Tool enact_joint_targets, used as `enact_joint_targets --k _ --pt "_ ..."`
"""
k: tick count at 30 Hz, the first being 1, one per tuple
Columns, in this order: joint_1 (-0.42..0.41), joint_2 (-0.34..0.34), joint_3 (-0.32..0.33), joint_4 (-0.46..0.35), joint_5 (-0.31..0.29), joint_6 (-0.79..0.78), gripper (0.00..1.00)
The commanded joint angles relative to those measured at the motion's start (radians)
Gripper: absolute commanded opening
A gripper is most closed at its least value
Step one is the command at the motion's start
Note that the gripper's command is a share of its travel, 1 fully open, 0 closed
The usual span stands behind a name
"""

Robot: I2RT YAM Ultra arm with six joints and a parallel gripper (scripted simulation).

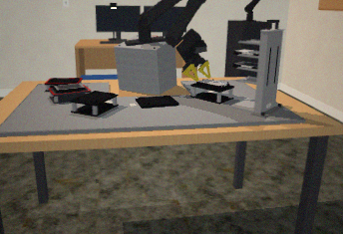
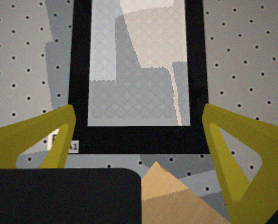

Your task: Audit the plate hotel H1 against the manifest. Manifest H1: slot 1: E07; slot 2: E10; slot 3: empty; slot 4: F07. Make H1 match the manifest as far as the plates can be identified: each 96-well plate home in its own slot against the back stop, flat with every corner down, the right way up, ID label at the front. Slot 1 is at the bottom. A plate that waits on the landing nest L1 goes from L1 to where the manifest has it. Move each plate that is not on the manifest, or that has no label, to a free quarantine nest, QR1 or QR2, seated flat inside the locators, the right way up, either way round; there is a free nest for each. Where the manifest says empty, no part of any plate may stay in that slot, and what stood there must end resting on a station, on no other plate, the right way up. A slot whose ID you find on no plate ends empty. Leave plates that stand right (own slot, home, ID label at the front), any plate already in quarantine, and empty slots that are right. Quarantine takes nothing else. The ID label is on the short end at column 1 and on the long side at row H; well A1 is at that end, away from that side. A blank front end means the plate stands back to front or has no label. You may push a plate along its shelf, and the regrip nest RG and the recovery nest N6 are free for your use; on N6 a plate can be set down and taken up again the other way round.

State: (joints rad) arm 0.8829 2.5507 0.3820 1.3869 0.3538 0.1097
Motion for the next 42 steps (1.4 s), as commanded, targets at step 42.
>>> enact_joint_targets --k 42 --pt "0.082 -0.514 -0.129 -0.4 0.058 0.063 1.0"
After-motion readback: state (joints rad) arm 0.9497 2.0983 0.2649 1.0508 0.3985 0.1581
